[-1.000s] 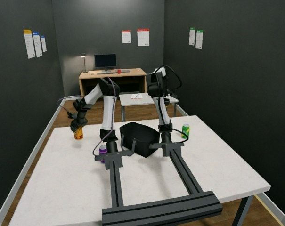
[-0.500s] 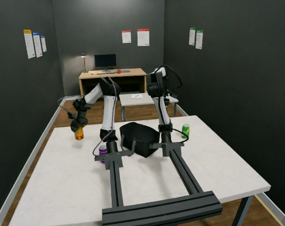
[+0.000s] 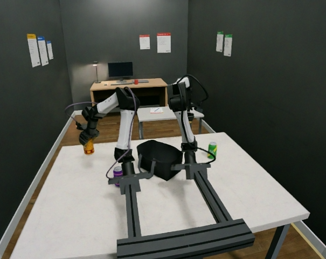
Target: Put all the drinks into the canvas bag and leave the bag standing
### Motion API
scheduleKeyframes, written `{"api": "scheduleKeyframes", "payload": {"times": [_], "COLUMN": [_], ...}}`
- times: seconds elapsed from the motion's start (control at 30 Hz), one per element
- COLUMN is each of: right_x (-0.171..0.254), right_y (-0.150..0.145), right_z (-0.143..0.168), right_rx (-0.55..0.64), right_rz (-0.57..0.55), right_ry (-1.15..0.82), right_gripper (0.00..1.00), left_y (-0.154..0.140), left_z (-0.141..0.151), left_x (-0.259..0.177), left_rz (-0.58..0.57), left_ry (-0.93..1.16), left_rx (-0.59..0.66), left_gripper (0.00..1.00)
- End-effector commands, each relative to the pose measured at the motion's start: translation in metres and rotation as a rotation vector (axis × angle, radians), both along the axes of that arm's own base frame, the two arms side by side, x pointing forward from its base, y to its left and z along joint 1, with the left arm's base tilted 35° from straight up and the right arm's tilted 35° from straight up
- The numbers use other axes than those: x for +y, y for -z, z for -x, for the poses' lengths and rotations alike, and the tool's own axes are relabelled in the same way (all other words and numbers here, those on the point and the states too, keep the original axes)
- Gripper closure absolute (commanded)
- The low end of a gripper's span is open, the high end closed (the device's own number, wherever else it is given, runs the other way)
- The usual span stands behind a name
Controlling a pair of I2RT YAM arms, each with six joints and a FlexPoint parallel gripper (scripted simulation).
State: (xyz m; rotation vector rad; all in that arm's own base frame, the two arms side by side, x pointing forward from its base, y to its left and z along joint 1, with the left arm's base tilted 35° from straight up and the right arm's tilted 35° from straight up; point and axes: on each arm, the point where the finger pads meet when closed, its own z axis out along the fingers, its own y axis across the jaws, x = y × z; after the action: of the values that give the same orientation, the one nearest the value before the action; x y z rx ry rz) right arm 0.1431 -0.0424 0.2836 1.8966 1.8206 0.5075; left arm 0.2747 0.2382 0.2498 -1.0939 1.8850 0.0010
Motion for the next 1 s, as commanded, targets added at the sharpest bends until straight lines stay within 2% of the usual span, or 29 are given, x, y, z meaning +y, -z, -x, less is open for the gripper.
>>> {"api": "scheduleKeyframes", "payload": {"times": [0.0, 0.13, 0.23, 0.27, 0.4, 0.5, 0.53, 0.7, 0.77, 0.83, 0.93, 0.97], "right_x": [-0.001, -0.001, -0.001, -0.001, -0.001, -0.001, -0.001, -0.001, -0.001, -0.001, -0.001, -0.001], "right_y": [-0.011, -0.011, -0.011, -0.011, -0.011, -0.011, -0.011, -0.011, -0.011, -0.011, -0.011, -0.011], "right_z": [-0.002, -0.002, -0.002, -0.002, -0.002, -0.002, -0.002, -0.002, -0.002, -0.002, -0.002, -0.002], "right_rx": [-0.029, -0.029, -0.029, -0.029, -0.029, -0.029, -0.029, -0.029, -0.029, -0.029, -0.029, -0.029], "right_rz": [0.023, 0.023, 0.023, 0.023, 0.023, 0.023, 0.023, 0.023, 0.023, 0.023, 0.023, 0.023], "right_ry": [0.0, 0.0, 0.0, 0.0, 0.0, 0.0, 0.0, 0.0, 0.0, 0.0, 0.0, 0.0], "right_gripper": [0.0, 0.0, 0.0, 0.0, 0.0, 0.0, 0.0, 0.0, 0.0, 0.0, 0.0, 0.0], "left_y": [-0.047, -0.06, -0.057, -0.063, -0.063, -0.061, -0.04, -0.056, -0.056, -0.035, -0.055, -0.05], "left_z": [0.012, 0.015, 0.018, 0.015, 0.017, 0.016, 0.018, 0.012, 0.012, 0.012, 0.016, 0.016], "left_x": [0.001, 0.004, 0.0, 0.005, 0.007, 0.006, 0.005, 0.0, 0.0, -0.003, 0.004, 0.004], "left_rz": [-0.082, -0.107, -0.084, -0.115, -0.123, -0.117, -0.082, -0.114, -0.114, -0.078, -0.115, -0.106], "left_ry": [-0.006, -0.018, -0.006, -0.018, -0.034, -0.039, -0.04, -0.018, -0.018, -0.016, -0.036, -0.038], "left_rx": [-0.063, -0.08, -0.063, -0.087, -0.091, -0.095, -0.067, -0.089, -0.089, -0.065, -0.092, -0.086], "left_gripper": [0.33, 0.33, 0.33, 0.33, 0.33, 0.33, 0.33, 0.33, 0.33, 0.33, 0.33, 0.33]}}
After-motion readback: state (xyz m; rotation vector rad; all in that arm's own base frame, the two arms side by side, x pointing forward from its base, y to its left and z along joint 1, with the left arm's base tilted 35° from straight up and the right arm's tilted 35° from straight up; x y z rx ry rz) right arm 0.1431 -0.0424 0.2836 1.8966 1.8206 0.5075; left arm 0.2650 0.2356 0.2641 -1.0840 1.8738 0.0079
